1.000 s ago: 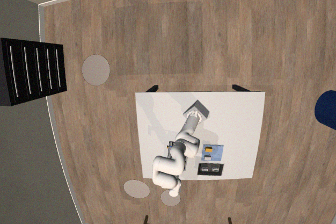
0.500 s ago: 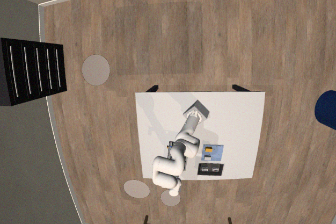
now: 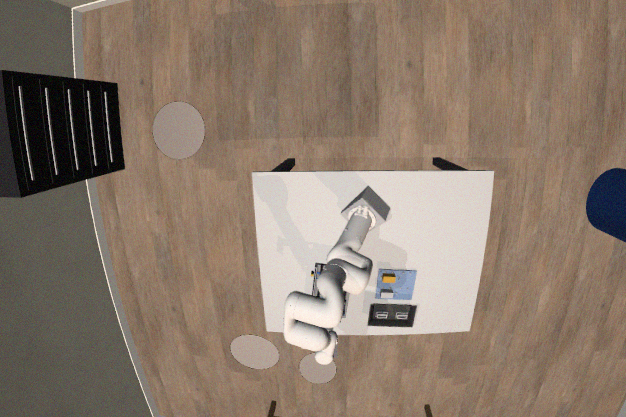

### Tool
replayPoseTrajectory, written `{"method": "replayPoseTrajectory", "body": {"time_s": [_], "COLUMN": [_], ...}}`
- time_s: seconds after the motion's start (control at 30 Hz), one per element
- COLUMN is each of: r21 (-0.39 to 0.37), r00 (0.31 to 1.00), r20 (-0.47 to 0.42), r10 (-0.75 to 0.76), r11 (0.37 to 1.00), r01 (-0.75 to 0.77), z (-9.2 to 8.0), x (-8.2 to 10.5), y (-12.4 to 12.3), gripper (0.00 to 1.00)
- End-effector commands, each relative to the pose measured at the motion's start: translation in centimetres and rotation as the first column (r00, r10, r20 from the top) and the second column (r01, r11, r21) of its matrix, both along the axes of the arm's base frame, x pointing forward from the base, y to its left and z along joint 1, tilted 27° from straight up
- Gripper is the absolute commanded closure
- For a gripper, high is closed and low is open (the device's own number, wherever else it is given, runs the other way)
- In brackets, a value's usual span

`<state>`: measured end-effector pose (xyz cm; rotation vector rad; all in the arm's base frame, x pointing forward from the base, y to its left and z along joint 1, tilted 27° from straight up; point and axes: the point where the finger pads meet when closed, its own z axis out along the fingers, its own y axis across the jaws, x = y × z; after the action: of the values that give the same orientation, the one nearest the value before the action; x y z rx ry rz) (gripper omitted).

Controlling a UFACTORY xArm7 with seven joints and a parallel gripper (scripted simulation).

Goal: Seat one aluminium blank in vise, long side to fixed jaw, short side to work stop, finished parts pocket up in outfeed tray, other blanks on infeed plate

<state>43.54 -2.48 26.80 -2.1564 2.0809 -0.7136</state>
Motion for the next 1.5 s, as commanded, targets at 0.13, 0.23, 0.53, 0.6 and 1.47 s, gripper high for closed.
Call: {"method": "replayPoseTrajectory", "body": {"time_s": [0.13, 0.23, 0.53, 0.6, 1.47], "r21": [0.000, 0.000, 0.000, 0.000, 0.000], "r00": [1.000, 1.000, 1.000, 1.000, 1.000], "r20": [0.004, 0.004, 0.004, 0.004, 0.004], "r10": [0.001, 0.001, 0.001, 0.001, 0.001], "r11": [1.000, 1.000, 1.000, 1.000, 1.000], "r01": [-0.001, -0.001, -0.001, -0.001, -0.001], "z": [-0.06, -0.14, -0.27, -0.30, -0.38], "x": [0.19, 0.23, 0.28, 0.29, 0.32], "y": [-0.02, -0.04, -0.08, -0.09, -0.11], "gripper": [1.00, 1.00, 1.00, 1.00, 1.00]}}
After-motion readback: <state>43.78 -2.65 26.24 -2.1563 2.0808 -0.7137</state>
